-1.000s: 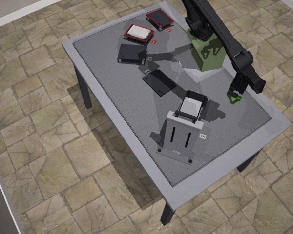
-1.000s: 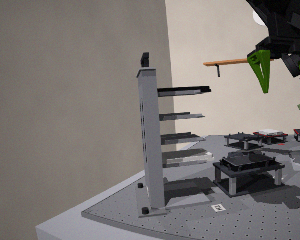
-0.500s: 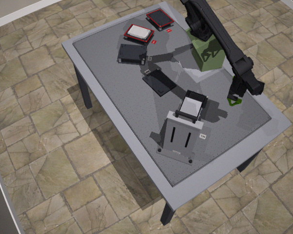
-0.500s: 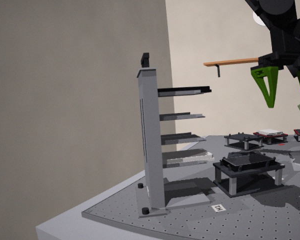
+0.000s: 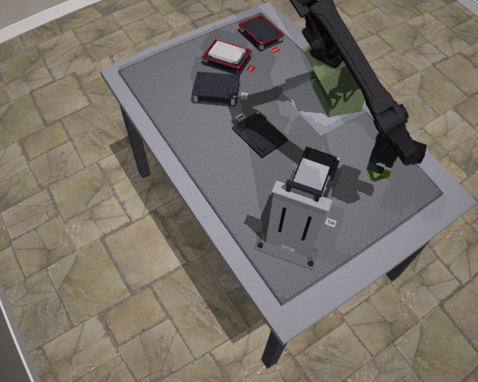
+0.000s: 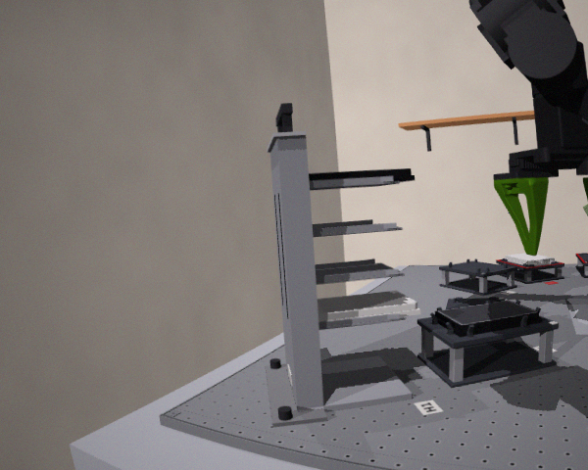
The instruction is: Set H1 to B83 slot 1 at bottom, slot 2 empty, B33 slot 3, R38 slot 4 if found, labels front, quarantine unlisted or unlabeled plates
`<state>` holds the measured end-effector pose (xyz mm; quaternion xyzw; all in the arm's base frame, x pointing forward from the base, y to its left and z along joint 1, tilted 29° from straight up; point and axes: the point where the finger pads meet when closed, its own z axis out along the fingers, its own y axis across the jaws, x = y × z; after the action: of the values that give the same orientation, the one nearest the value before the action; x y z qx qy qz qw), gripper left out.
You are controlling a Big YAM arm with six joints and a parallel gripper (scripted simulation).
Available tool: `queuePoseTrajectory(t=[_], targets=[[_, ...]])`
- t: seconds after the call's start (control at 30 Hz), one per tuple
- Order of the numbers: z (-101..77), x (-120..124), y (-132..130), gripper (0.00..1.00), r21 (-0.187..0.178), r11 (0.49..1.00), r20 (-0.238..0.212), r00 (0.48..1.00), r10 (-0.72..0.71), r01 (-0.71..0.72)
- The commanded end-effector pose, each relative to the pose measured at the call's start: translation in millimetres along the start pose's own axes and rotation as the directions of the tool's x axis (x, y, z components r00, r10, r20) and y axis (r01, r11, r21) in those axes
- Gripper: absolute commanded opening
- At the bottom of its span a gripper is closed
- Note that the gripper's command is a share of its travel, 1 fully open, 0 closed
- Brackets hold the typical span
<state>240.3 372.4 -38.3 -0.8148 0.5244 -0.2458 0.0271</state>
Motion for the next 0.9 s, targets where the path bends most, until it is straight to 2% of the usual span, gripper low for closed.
queuePoseTrajectory(t=[0.0,0.13,0.27,0.3,0.37,0.4,0.87], targets=[[15.9,1,-4,1.00,0.000,1.000,-0.001,1.000,-0.009,0.009],[28.8,1,-5,1.00,0.001,1.000,0.000,1.000,-0.008,0.008],[29.1,-1,-8,1.00,0.006,1.000,0.005,1.000,-0.004,0.004],[7.8,-11,-12,1.00,0.043,0.999,0.037,0.999,-0.014,0.012],[8.3,-11,-13,1.00,0.042,0.999,0.036,0.999,-0.012,0.011],[16.4,-7,-12,1.00,0.022,1.000,0.020,1.000,0.000,0.000],[16.4,-7,-12,1.00,0.022,1.000,0.020,1.000,0.000,0.000]])
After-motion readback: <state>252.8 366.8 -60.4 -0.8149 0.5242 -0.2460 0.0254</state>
